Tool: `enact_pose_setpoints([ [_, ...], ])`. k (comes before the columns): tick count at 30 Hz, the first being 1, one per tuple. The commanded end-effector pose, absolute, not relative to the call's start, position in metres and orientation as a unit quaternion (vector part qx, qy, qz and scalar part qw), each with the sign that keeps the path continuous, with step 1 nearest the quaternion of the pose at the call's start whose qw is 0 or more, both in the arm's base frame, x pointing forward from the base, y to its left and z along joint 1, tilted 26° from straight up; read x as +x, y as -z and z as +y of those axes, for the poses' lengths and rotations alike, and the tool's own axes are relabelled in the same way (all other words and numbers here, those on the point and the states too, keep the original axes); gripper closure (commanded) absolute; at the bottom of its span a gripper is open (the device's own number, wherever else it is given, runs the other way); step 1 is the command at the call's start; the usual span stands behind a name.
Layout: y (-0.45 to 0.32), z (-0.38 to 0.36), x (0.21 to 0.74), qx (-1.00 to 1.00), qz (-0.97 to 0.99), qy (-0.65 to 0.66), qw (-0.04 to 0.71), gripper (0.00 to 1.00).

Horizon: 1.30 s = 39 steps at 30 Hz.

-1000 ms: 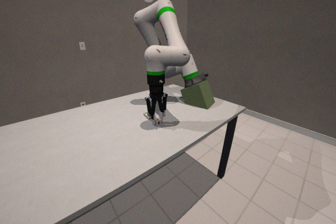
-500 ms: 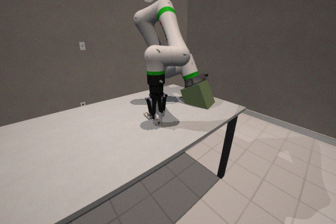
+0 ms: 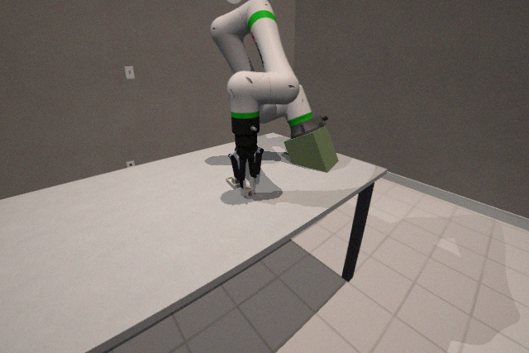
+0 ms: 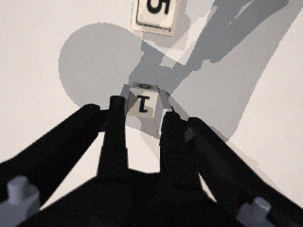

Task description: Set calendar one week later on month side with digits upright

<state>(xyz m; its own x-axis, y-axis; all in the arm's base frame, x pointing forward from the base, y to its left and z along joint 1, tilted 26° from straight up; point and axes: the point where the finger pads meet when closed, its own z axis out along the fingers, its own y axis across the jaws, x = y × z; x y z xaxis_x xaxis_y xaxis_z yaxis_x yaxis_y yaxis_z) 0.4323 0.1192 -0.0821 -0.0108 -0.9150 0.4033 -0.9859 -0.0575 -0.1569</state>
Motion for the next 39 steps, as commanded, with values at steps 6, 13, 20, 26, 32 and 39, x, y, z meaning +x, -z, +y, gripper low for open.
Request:
enact_pose_setpoints([
  [6,0.082,0.119,0.432,0.698,-0.681,-0.204,0.087,0.83],
  [13,0.081,0.120,0.432,0.698,-0.681,-0.204,0.087,0.83],
  [20,0.057,0.130,0.428,0.698,-0.681,-0.204,0.087,0.83],
  [26,0.023,0.145,0.421,0.698,-0.681,-0.204,0.087,0.83],
  [32,-0.005,0.158,0.416,0.698,-0.681,-0.204,0.087,0.83],
  [39,-0.008,0.159,0.416,0.698,-0.681,-0.204,0.087,0.83],
])
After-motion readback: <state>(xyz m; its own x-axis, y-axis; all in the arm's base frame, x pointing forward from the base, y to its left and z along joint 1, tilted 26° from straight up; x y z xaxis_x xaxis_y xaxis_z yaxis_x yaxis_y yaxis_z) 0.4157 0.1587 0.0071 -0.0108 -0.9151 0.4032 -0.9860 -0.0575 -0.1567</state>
